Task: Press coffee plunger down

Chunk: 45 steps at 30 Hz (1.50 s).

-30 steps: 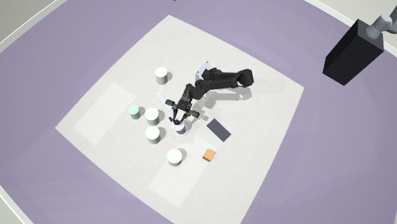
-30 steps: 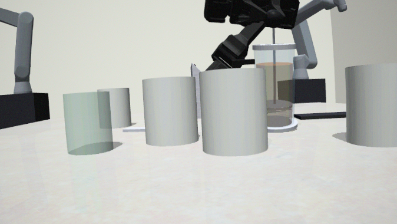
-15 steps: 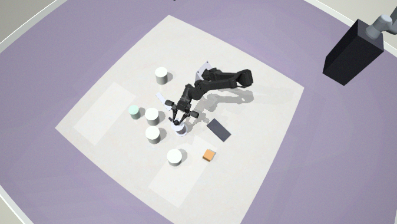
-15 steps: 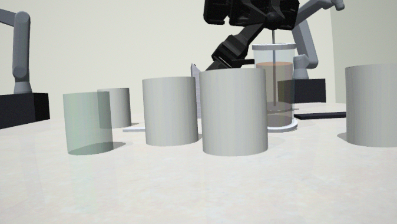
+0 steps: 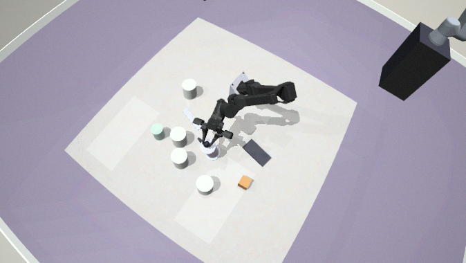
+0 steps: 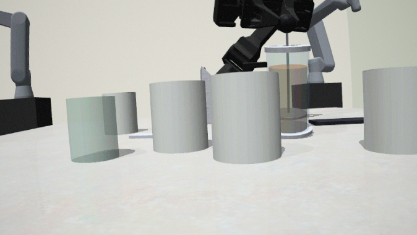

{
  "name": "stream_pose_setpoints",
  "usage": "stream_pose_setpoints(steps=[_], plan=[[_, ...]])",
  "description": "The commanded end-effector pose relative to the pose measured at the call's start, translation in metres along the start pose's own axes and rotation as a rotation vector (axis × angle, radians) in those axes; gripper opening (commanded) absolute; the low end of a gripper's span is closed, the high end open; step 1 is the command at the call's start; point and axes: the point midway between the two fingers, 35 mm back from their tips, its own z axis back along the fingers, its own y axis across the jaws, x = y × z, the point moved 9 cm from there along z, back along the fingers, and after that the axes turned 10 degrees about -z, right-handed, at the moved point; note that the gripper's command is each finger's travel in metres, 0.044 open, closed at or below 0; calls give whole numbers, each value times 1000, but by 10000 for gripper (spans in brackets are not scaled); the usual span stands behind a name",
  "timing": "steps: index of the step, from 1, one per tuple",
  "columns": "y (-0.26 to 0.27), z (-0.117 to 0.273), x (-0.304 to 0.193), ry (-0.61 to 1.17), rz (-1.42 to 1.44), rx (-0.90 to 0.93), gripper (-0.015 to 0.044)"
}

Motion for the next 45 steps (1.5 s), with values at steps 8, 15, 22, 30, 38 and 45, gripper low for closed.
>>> stream_pose_setpoints(steps=[8, 15, 22, 30, 38, 45], plan=[[-1, -4, -4, 25, -14, 3, 123], [-2, -4, -3, 25, -14, 3, 123], [-2, -5, -3, 25, -14, 3, 123], [-2, -5, -2, 25, -14, 3, 123], [-2, -6, -2, 25, -14, 3, 123], [-2, -6, -1, 25, -14, 3, 123]])
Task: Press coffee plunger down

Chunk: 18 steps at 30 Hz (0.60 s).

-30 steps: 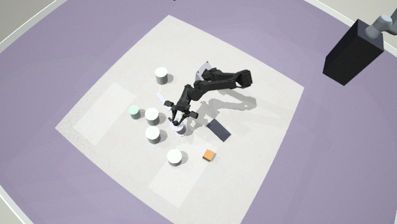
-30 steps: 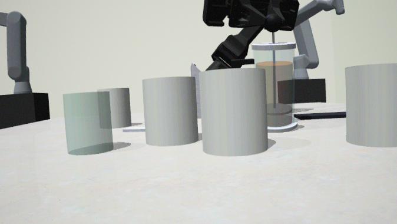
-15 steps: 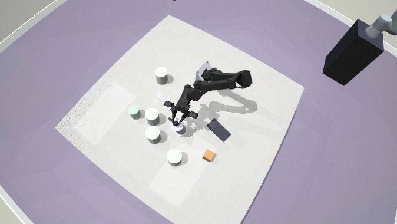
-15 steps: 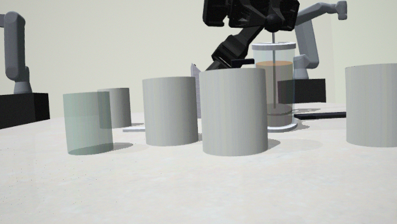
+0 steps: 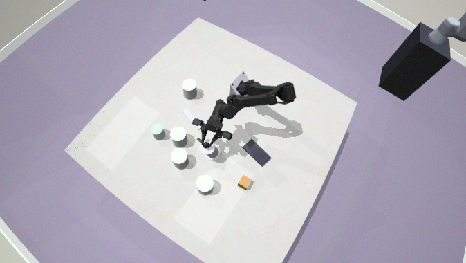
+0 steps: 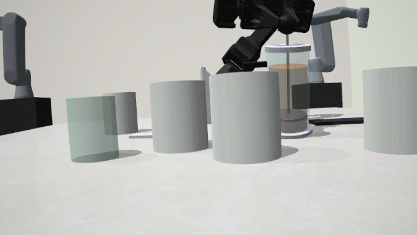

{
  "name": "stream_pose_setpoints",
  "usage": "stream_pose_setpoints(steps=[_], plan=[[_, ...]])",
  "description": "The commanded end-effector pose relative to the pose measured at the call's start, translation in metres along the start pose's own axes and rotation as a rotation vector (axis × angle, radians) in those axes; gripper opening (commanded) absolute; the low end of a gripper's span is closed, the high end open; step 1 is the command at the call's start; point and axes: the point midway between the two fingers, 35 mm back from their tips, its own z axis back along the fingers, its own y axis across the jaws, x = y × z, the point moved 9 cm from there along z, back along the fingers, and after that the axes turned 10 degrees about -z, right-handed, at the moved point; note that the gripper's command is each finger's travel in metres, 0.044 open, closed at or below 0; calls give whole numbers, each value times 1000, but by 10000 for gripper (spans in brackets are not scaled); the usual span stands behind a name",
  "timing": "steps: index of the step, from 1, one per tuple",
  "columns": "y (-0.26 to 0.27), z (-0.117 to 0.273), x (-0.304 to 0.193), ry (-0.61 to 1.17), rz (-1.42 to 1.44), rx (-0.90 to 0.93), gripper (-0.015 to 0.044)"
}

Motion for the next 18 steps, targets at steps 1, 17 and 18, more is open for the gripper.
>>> stream_pose_setpoints(steps=[1, 17, 18], plan=[[0, -2, -2, 14, -7, 0, 123], [0, -1, 0, 2, -1, 0, 123], [0, -1, 0, 2, -1, 0, 123]])
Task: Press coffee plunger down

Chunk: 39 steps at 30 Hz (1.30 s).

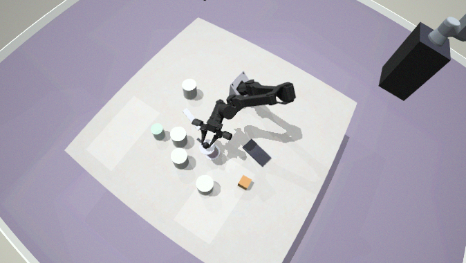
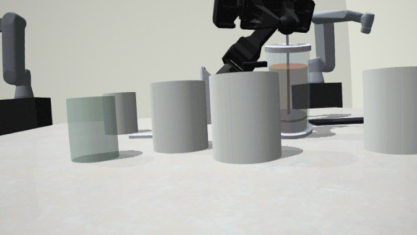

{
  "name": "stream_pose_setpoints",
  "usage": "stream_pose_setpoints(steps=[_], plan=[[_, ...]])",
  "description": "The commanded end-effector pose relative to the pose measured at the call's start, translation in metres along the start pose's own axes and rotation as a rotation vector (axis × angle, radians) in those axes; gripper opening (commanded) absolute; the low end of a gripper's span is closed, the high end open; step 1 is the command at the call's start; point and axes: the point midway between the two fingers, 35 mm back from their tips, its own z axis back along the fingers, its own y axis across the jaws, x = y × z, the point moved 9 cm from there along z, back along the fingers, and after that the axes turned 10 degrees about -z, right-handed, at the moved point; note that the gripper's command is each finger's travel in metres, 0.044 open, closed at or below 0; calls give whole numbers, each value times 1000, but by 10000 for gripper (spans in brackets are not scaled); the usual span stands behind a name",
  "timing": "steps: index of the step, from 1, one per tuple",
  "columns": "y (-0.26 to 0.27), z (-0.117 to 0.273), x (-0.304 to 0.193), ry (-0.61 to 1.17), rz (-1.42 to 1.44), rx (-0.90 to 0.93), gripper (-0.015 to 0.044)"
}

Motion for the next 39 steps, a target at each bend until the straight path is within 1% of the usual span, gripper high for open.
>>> stream_pose_setpoints(steps=[1, 3, 15, 20, 23, 30, 39], plan=[[0, 0, 0, 0, 0, 0, 123], [0, 0, 0, 0, 0, 0, 123], [0, 0, 0, 0, 0, 0, 438], [1, 2, 2, -4, 8, -3, 440], [5, 10, 14, -11, 16, -8, 440], [23, 72, 46, 14, -10, -13, 440], [22, 74, 45, 14, -11, -13, 440]])
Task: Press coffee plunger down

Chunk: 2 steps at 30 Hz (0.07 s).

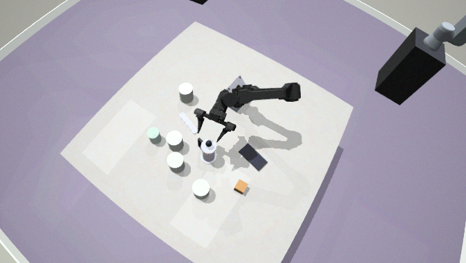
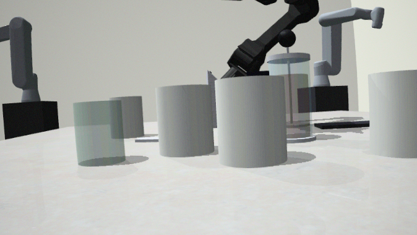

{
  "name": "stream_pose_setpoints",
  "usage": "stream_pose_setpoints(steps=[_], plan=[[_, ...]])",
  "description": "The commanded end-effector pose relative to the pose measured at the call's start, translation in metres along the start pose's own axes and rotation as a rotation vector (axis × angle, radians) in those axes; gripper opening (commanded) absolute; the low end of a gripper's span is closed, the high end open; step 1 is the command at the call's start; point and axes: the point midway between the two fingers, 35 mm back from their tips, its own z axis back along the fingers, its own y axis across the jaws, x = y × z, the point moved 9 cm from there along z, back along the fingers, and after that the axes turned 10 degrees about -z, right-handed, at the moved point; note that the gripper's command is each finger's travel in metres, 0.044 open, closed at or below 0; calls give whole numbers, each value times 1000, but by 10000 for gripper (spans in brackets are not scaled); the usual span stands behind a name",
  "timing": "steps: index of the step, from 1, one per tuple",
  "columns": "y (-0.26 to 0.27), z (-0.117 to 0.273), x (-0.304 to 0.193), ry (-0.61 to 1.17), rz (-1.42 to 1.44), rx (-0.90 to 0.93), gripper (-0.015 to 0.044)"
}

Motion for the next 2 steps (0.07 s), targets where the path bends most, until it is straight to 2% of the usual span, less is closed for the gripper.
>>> stream_pose_setpoints(steps=[1, 2], plan=[[2, 3, 1, 4, 2, 6, 440], [2, 3, 1, 4, 2, 6, 440]])
